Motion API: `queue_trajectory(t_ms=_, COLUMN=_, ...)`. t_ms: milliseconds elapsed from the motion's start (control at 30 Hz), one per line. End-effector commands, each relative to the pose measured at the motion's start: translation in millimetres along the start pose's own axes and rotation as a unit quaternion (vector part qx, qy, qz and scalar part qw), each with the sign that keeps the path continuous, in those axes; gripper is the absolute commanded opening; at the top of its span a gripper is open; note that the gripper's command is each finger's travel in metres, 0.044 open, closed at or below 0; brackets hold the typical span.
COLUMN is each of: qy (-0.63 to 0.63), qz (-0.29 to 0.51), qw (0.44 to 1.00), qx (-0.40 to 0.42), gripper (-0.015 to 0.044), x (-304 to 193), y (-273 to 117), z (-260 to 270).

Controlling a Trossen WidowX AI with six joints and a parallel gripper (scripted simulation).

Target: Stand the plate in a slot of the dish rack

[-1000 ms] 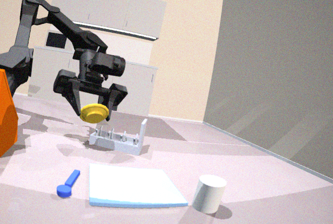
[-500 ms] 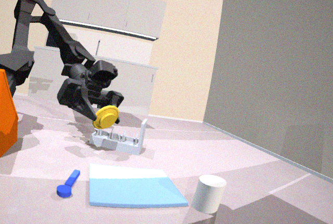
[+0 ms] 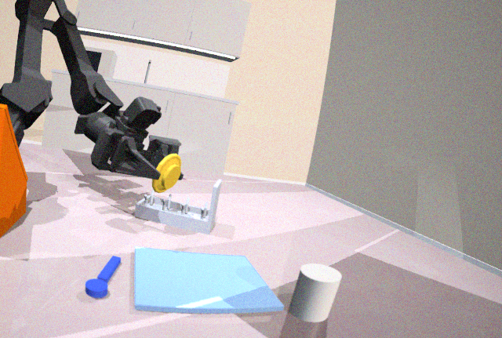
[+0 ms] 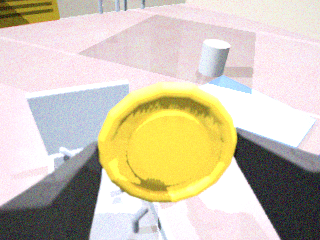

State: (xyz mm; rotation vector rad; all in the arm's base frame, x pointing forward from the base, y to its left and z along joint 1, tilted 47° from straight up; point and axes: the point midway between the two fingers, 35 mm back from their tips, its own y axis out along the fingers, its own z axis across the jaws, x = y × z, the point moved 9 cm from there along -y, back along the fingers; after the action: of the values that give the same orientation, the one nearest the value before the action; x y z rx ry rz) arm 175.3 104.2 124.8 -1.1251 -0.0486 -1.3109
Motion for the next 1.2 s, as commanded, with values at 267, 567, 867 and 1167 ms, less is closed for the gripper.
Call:
queue_trajectory(t_ms=267, qy=0.01, qz=-0.087, qw=0.992, qx=0.091, gripper=0.0, x=-14.2, y=-18.1, z=-5.5)
queue_trajectory(t_ms=567, qy=0.034, qz=-0.133, qw=0.98, qx=0.142, gripper=0.0, x=-21.0, y=-31.5, z=-13.1)
queue_trajectory(t_ms=867, qy=0.034, qz=-0.133, qw=0.98, qx=0.142, gripper=0.0, x=-22.9, y=-30.3, z=-12.0)
queue_trajectory(t_ms=1167, qy=0.035, qz=-0.131, qw=0.981, qx=0.142, gripper=0.0, x=-34.9, y=-23.1, z=-6.0)
